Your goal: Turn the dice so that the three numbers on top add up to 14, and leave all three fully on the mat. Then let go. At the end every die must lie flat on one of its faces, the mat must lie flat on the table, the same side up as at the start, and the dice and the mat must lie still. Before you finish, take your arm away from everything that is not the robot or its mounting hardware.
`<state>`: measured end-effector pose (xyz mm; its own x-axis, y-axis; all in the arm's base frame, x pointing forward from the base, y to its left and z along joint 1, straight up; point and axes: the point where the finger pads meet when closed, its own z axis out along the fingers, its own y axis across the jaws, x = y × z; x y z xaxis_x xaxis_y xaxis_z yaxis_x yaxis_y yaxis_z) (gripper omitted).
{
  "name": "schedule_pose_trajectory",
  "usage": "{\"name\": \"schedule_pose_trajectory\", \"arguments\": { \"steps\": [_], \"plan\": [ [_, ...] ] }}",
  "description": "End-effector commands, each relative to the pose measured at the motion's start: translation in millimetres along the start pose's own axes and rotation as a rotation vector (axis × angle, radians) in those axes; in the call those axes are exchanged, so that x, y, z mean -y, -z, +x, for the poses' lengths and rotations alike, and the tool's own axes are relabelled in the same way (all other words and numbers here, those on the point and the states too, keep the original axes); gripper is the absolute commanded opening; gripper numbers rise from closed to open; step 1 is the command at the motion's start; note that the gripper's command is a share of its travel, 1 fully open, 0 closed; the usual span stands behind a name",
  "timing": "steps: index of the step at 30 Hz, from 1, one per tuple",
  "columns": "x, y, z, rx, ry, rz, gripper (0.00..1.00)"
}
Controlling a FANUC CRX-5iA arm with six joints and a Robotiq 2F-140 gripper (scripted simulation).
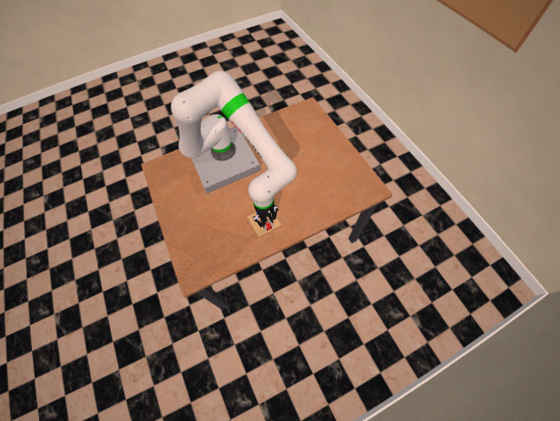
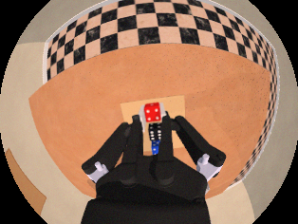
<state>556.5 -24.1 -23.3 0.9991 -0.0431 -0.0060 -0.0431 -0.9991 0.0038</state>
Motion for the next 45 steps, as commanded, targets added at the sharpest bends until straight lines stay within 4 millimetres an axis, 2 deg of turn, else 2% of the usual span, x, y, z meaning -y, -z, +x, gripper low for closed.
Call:
{"name": "schedule_pose_trajectory", "arguments": {
  "steps": [1, 23, 38, 45],
  "plan": [
    [0.0, 0.2, 0.2, 0.0, 0.0, 0.0, 0.16],
    [0.0, 0.2, 0.2, 0.0, 0.0, 0.0, 0.16],
    [0.0, 0.2, 0.2, 0.0, 0.0, 0.0, 0.28],
    [0.0, 0.2, 0.2, 0.0, 0.0, 0.0, 0.28]
  ]
}}
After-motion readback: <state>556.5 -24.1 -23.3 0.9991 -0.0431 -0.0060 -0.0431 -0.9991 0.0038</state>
